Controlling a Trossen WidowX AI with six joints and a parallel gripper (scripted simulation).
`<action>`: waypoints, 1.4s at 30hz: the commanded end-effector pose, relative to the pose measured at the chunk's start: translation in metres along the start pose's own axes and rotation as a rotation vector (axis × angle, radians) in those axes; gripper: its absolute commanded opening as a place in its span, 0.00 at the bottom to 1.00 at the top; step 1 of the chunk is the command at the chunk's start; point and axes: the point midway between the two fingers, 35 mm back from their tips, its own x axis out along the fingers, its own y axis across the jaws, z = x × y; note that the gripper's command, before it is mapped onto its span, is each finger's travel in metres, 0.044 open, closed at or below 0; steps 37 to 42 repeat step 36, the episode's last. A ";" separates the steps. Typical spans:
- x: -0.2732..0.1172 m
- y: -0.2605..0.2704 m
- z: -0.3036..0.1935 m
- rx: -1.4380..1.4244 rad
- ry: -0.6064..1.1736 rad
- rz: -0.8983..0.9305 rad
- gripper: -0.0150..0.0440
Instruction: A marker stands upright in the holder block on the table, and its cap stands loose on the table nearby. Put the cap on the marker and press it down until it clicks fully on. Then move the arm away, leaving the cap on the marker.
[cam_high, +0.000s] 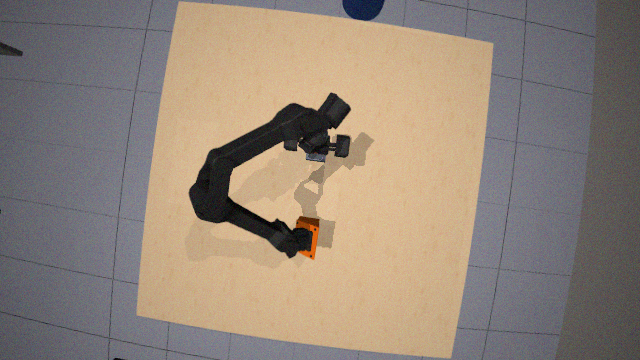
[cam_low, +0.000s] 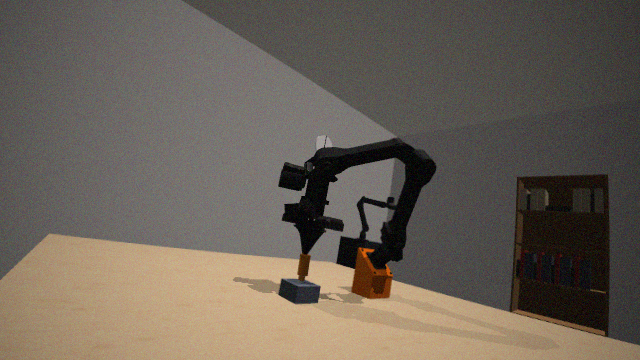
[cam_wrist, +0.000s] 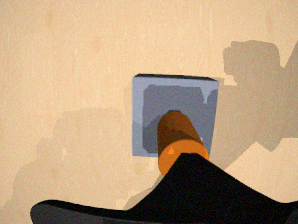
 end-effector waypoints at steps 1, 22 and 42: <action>-0.001 0.000 0.000 0.001 -0.001 0.000 0.25; -0.090 -0.001 0.000 0.002 0.002 -0.003 0.43; -0.090 -0.001 0.000 0.002 0.002 -0.003 1.00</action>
